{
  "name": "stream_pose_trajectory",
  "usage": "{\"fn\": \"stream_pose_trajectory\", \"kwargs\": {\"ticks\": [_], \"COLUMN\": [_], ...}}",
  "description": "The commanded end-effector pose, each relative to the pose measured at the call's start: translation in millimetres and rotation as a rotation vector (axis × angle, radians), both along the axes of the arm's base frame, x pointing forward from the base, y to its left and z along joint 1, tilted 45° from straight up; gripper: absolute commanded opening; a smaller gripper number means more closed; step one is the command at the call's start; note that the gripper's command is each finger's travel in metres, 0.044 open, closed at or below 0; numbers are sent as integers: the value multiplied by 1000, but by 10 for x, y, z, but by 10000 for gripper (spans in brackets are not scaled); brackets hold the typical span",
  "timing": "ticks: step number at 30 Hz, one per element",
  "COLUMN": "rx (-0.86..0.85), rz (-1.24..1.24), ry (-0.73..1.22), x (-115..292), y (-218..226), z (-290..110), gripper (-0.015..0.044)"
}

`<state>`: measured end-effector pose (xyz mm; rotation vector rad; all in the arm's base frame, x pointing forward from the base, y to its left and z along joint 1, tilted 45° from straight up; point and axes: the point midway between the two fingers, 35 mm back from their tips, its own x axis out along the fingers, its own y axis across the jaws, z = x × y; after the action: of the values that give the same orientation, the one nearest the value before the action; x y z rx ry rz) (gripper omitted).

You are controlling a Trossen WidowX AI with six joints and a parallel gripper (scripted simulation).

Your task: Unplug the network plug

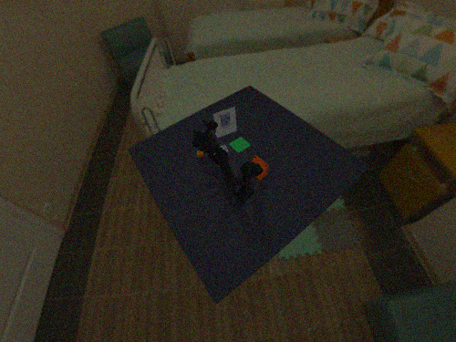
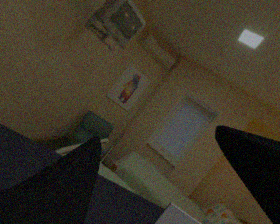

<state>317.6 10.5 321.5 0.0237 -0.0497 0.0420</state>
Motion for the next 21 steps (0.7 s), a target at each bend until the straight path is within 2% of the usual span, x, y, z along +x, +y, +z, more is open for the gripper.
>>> {"fn": "stream_pose_trajectory", "kwargs": {"ticks": [1, 9, 21], "rx": [-3, -154, -400], "rz": [-1, -31, -55], "ry": [1, 70, 189], "x": [6, 219, 309], "y": [-1, -64, -177], "z": [-12, -547, -1433], "gripper": [374, 164, 156]}}
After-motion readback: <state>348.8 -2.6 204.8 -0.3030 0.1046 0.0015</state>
